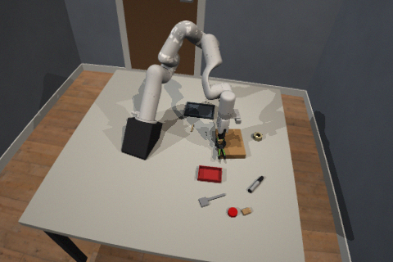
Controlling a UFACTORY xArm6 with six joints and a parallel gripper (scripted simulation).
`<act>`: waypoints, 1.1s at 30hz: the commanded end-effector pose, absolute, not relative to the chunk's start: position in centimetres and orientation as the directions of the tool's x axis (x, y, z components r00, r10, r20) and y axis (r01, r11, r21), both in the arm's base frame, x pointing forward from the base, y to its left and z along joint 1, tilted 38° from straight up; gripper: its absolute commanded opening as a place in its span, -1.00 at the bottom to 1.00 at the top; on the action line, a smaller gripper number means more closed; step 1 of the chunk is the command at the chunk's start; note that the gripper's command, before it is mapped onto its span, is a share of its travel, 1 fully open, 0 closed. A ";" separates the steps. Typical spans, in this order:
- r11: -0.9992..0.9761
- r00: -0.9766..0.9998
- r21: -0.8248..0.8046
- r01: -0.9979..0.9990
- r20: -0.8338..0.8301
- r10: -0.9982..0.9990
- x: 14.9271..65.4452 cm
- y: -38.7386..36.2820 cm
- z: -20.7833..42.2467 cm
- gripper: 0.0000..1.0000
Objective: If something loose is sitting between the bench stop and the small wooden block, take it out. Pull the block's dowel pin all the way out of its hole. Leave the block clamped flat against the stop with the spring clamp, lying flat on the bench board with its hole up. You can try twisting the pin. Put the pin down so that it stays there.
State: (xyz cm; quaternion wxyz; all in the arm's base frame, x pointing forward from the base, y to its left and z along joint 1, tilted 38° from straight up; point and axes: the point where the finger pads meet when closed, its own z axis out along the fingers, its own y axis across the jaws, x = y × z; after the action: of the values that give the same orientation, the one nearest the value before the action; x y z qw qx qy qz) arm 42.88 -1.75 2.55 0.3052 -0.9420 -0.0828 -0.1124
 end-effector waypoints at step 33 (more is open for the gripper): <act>-0.791 0.940 -0.532 0.301 0.308 0.150 43.0 -1.8 2.6 -1.00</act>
State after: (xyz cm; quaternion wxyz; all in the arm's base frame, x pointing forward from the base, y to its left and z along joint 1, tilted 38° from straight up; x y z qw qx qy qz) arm 42.87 -1.75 2.55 0.3008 -0.9382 -0.1183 -0.1237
